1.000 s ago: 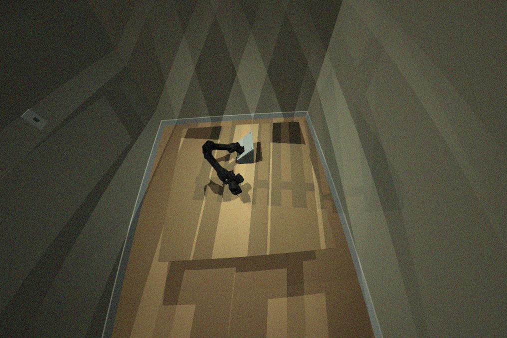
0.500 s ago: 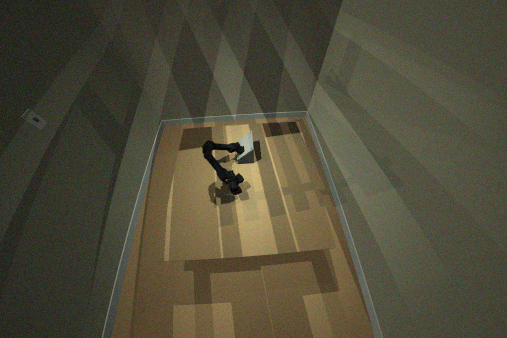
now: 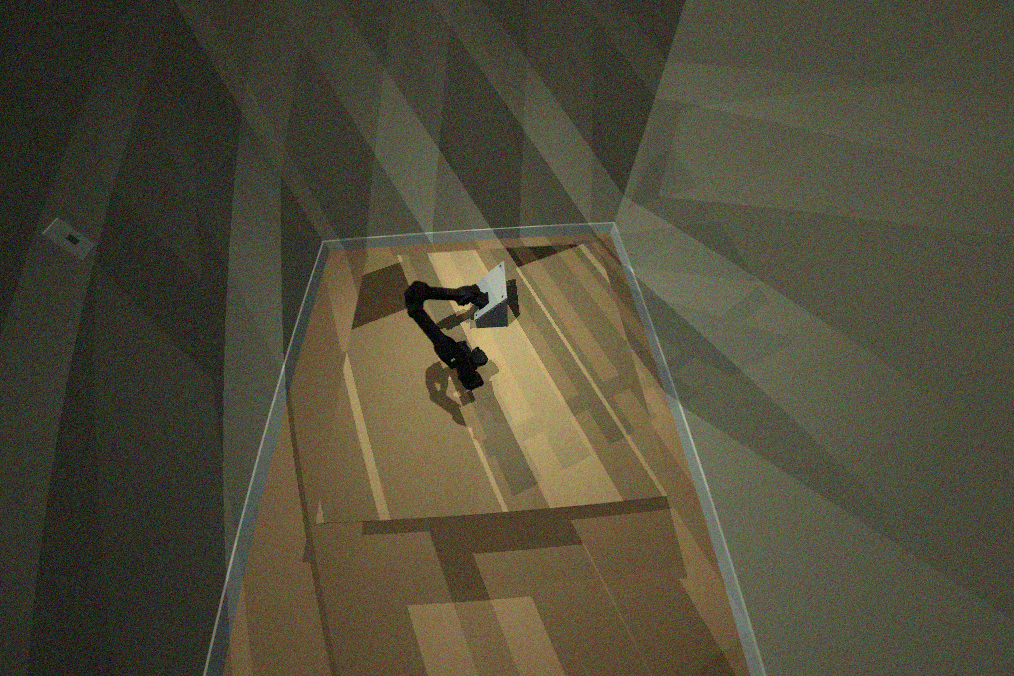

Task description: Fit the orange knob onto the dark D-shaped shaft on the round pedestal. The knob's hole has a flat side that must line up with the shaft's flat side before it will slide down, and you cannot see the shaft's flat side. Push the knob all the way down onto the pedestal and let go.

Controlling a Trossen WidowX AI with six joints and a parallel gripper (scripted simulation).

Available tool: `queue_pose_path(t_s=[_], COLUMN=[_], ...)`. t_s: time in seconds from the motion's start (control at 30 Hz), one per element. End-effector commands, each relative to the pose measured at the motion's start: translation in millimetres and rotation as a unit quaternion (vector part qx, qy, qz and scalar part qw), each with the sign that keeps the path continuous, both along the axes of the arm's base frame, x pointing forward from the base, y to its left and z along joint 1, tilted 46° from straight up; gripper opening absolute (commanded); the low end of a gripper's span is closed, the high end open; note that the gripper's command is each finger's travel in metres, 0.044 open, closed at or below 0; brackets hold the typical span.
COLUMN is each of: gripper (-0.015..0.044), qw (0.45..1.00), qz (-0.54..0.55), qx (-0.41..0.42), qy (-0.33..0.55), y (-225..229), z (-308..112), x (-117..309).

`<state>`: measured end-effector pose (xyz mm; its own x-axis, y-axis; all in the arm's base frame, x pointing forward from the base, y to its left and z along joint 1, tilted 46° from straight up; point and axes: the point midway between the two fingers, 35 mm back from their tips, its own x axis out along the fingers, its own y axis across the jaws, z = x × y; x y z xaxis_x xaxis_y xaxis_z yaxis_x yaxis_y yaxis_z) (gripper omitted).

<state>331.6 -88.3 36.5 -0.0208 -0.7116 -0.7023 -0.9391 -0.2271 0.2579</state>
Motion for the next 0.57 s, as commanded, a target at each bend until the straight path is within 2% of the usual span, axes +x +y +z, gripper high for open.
queue_pose_path(t_s=[0.0,0.1,0.3,0.53], gripper=[0.044,0.044,0.044,0.044], qw=[1.0,1.0,1.0,1.0], qz=[0.0,0.0,0.0,0.0], qx=[0.0,0.001,0.002,0.002], qy=[0.0,0.0,0.0,0.0], y=[0,7,67,69], z=[0,6,64,65], x=[0,2,3,5])
